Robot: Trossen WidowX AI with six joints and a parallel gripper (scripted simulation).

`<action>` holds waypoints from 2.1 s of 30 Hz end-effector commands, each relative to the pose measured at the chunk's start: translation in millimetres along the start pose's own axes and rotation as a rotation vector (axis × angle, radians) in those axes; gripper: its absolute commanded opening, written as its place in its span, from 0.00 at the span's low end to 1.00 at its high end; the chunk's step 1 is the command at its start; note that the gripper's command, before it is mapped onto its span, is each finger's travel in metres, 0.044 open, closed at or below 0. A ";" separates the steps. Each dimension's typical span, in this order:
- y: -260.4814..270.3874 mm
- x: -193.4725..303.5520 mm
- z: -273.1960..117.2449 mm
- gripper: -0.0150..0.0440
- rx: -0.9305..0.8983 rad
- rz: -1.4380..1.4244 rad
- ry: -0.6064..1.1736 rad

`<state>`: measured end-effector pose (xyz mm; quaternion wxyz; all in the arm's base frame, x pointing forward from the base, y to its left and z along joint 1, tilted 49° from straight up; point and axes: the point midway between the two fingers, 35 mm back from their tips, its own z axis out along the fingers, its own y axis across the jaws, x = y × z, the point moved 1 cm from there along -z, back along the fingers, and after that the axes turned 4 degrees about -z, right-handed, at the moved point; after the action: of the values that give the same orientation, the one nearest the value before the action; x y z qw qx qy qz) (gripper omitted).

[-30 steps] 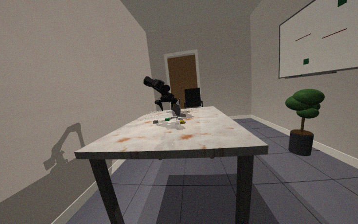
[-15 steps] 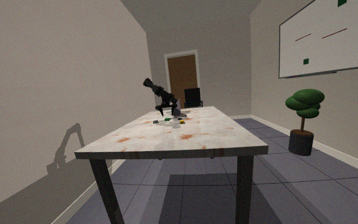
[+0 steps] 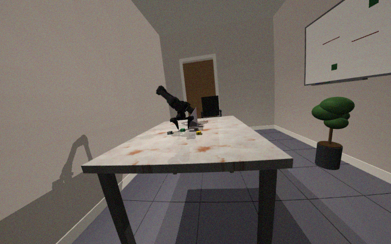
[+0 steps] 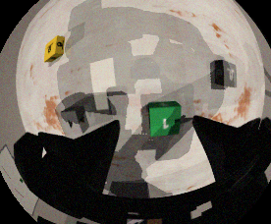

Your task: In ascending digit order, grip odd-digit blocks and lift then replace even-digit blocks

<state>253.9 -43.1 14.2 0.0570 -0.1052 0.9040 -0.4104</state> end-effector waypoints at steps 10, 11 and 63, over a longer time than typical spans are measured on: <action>0.3 4.4 7.2 0.58 0.007 -0.013 0.010; 0.3 4.4 7.2 0.53 0.007 -0.013 0.010; 0.3 4.4 7.2 0.86 0.007 -0.013 0.010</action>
<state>252.0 -48.5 9.4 0.0524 -0.1063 0.9034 -0.4121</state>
